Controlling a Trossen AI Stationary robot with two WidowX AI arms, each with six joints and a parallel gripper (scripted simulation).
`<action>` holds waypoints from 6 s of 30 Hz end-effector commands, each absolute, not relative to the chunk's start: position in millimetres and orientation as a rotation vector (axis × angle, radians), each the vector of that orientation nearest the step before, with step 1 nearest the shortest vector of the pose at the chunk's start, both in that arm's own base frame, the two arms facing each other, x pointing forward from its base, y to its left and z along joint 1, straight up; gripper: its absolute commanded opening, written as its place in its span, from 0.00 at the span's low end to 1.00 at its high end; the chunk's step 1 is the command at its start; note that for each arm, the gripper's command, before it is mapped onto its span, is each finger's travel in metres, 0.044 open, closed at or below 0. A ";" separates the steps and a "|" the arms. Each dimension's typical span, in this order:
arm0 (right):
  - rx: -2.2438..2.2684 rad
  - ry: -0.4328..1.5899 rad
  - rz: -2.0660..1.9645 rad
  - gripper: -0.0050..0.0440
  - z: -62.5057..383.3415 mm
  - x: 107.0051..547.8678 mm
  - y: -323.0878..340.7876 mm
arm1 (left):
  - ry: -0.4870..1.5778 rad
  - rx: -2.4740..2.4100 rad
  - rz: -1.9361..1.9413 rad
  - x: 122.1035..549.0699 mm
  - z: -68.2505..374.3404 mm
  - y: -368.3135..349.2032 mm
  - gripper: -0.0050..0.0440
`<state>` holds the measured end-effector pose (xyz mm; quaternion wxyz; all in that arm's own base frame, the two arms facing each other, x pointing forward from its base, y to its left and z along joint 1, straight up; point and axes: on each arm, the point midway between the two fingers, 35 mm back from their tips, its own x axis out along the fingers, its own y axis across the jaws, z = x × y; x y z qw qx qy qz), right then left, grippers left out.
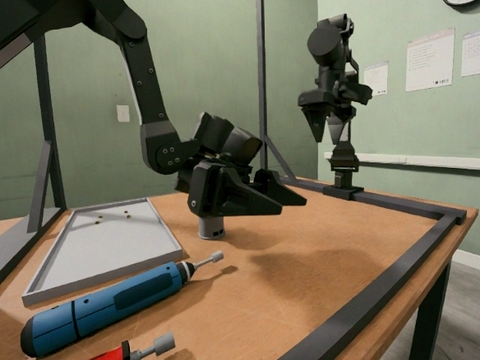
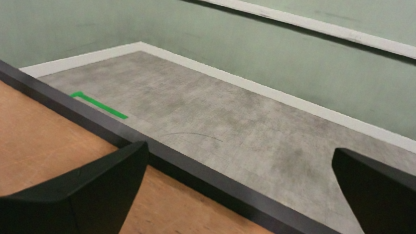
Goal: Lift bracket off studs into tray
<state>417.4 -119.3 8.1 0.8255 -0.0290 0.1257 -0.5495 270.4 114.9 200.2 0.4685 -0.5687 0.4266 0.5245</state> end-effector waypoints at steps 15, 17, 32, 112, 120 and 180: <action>-0.047 0.246 -1.168 1.00 16.5 420.6 -119.1 | 1.024 -1.398 1.272 270.7 206.5 115.0 1.00; -0.047 0.246 -1.168 1.00 16.5 420.6 -119.1 | 1.024 -1.398 1.272 270.7 206.5 115.0 1.00; -0.089 0.452 -0.776 1.00 56.6 469.4 -79.5 | 1.050 -1.296 0.661 302.8 187.2 120.6 1.00; -0.147 1.522 0.144 0.37 48.4 414.5 45.8 | 0.519 -0.016 -0.187 278.2 293.4 1.1 1.00; -0.148 1.544 0.145 0.37 45.1 415.1 46.0 | 0.539 -0.017 -0.026 243.3 310.8 -2.5 1.00; -0.145 1.538 0.146 0.10 -3.0 414.1 45.9 | 0.545 -0.012 0.044 229.8 312.9 1.5 1.00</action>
